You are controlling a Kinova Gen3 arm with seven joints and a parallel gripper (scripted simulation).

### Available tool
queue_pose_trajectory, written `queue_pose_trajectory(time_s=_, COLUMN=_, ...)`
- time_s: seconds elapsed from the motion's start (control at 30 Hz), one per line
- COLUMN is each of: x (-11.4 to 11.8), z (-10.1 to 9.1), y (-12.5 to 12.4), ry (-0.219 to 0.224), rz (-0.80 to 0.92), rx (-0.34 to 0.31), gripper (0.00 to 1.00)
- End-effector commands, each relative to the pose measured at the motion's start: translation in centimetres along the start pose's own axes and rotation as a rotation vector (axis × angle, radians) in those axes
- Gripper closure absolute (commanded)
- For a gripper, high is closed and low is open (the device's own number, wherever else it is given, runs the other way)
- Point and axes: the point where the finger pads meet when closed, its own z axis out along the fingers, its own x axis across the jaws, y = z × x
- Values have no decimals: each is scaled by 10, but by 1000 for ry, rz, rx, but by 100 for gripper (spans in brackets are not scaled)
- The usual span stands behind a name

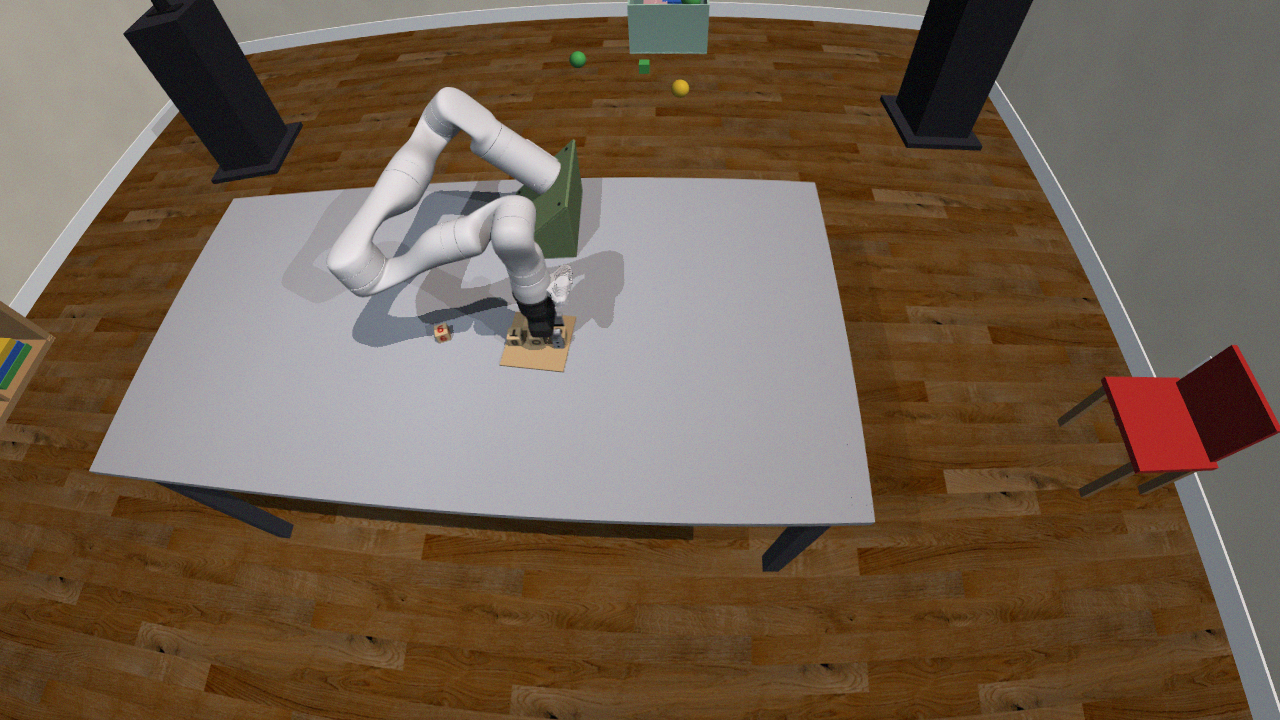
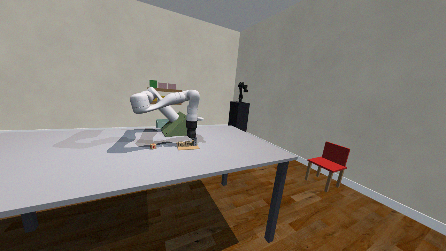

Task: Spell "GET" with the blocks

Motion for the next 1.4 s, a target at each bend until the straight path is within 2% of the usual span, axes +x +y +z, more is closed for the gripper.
queue_pose_trajectory(time_s=0.0, x=0, z=-1, y=0, ry=2, rz=0, rx=1, gripper=43)
queue_pose_trajectory(time_s=0.1, x=0, z=-1, y=0, ry=2, rz=0, rx=1, gripper=43)
queue_pose_trajectory(time_s=0.13, x=0, z=-1, y=0, ry=2, rz=0, rx=1, gripper=37)
queue_pose_trajectory(time_s=0.2, x=0, z=-1, y=0, ry=2, rz=0, rx=1, gripper=37)
queue_pose_trajectory(time_s=0.23, x=0, z=-1, y=0, ry=2, rz=0, rx=1, gripper=31)
queue_pose_trajectory(time_s=0.3, x=0, z=-1, y=0, ry=2, rz=0, rx=1, gripper=31)
queue_pose_trajectory(time_s=0.33, x=0, z=-1, y=0, ry=2, rz=0, rx=1, gripper=25)
queue_pose_trajectory(time_s=0.47, x=0, z=-1, y=0, ry=2, rz=0, rx=1, gripper=25)
queue_pose_trajectory(time_s=0.5, x=0, z=-1, y=0, ry=2, rz=0, rx=1, gripper=19)
queue_pose_trajectory(time_s=0.57, x=0, z=-1, y=0, ry=2, rz=0, rx=1, gripper=19)
queue_pose_trajectory(time_s=0.6, x=0, z=-1, y=0, ry=2, rz=0, rx=1, gripper=13)
queue_pose_trajectory(time_s=1.1, x=0, z=-4, y=0, ry=2, rz=0, rx=1, gripper=13)
queue_pose_trajectory(time_s=1.37, x=0, z=-33, y=0, ry=2, rz=0, rx=1, gripper=13)
